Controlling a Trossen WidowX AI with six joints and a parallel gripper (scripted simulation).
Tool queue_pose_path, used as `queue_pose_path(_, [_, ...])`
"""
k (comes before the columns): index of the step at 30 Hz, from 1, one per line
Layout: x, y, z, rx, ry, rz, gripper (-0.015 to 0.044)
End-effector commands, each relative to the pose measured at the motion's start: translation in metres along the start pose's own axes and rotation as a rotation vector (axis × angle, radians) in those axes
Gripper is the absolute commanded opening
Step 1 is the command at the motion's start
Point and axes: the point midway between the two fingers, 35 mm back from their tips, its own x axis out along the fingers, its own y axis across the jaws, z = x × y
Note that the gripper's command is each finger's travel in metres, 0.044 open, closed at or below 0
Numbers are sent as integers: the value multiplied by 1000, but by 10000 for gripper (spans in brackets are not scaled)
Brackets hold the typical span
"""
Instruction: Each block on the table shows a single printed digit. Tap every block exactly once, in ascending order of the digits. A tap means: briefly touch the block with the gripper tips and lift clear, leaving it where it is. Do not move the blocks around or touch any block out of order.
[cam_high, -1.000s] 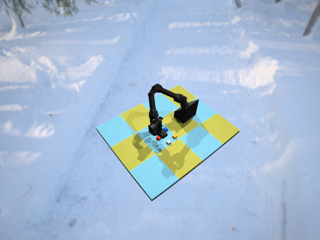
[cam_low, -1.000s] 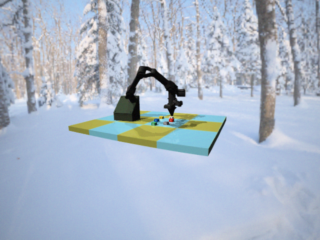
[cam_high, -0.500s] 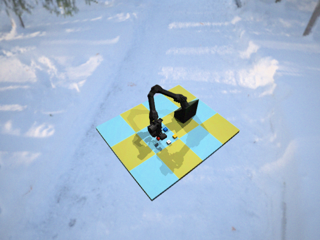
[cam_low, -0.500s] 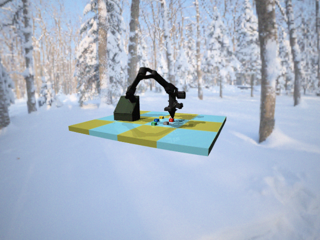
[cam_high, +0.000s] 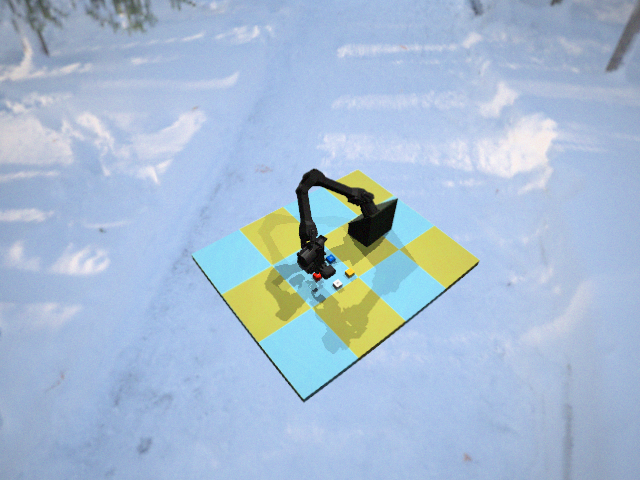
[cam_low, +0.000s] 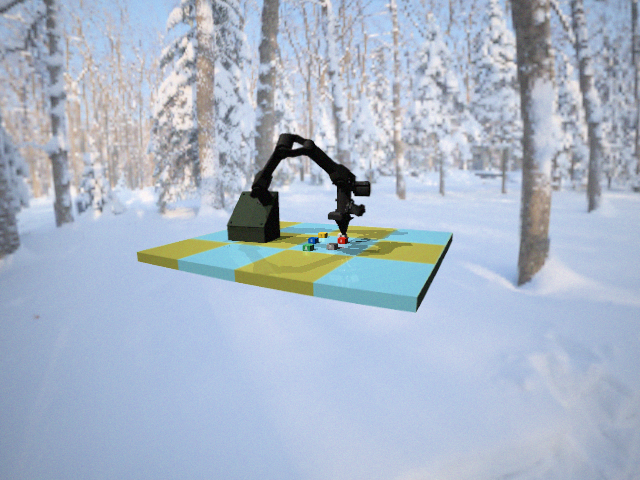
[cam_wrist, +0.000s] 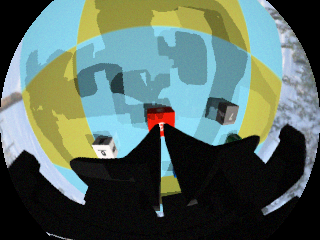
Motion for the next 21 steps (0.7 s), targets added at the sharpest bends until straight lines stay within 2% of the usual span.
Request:
queue_pose_path(1, [-12,-1,4,12,-12,5,20])
queue_pose_path(4, [-25,-1,5,12,-12,7,20])
queue_pose_path(8, [-90,-1,3,12,-12,8,20])
queue_pose_path(14, [-94,3,2,12,-12,9,20])
queue_pose_path(18, [-95,72,-32,11,-12,14,20])
queue_pose_path(21, [-94,88,-43,12,-11,12,20])
